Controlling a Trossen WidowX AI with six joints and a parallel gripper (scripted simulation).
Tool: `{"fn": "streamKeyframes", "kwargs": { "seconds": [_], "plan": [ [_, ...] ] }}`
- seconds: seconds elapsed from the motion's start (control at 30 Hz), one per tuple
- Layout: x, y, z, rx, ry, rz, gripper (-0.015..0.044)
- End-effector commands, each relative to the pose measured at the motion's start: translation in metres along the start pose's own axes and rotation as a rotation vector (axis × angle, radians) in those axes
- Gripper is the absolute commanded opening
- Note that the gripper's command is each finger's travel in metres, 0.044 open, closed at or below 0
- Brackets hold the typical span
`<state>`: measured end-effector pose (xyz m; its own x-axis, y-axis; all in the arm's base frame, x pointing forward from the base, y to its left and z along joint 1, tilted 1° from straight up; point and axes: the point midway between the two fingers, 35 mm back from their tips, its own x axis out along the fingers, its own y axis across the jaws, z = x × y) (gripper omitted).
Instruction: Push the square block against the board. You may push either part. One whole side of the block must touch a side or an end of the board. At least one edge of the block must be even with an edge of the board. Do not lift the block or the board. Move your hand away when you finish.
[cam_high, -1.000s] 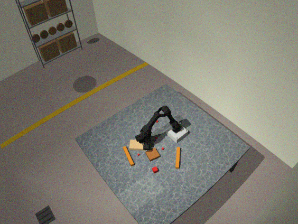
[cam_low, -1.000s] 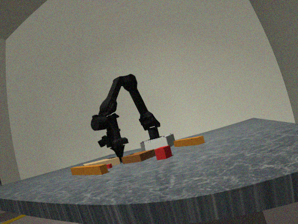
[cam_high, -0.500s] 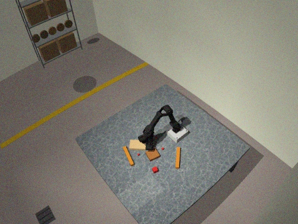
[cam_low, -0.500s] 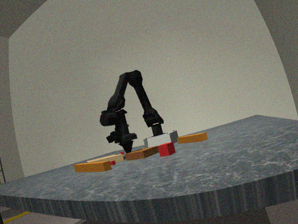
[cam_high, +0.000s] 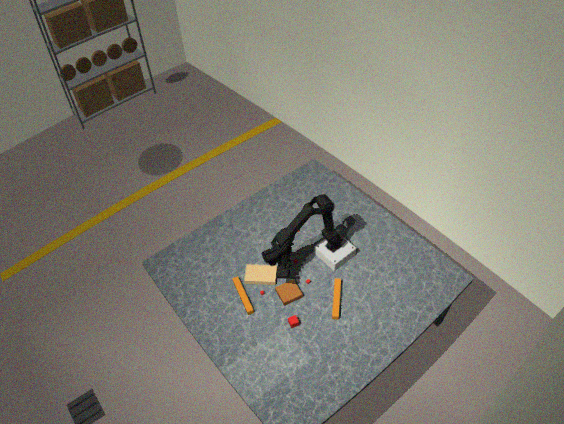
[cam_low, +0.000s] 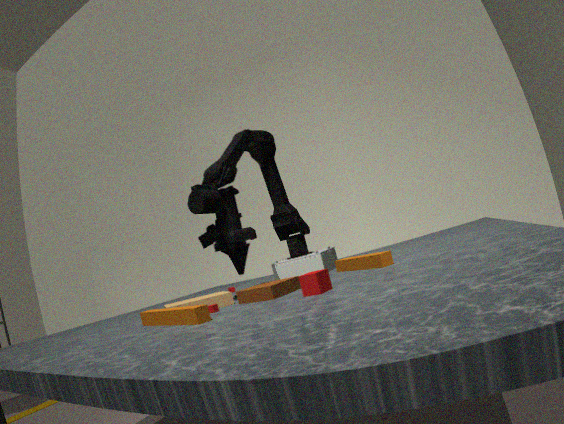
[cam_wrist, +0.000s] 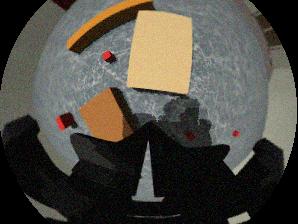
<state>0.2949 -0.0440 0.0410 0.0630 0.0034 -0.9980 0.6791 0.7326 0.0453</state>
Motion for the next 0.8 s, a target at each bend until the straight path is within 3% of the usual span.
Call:
{"fn": "streamKeyframes", "kwargs": {
  "seconds": [0.0, 0.17, 0.77],
  "plan": [
    [-0.001, -0.003, -0.003, 0.004, 0.015, -0.015, 0.0],
    [-0.002, 0.002, -0.002, -0.047, 0.016, -0.015, 0.0],
    [-0.005, 0.057, 0.002, -0.665, 0.016, -0.003, 0.0]
  ]
}}
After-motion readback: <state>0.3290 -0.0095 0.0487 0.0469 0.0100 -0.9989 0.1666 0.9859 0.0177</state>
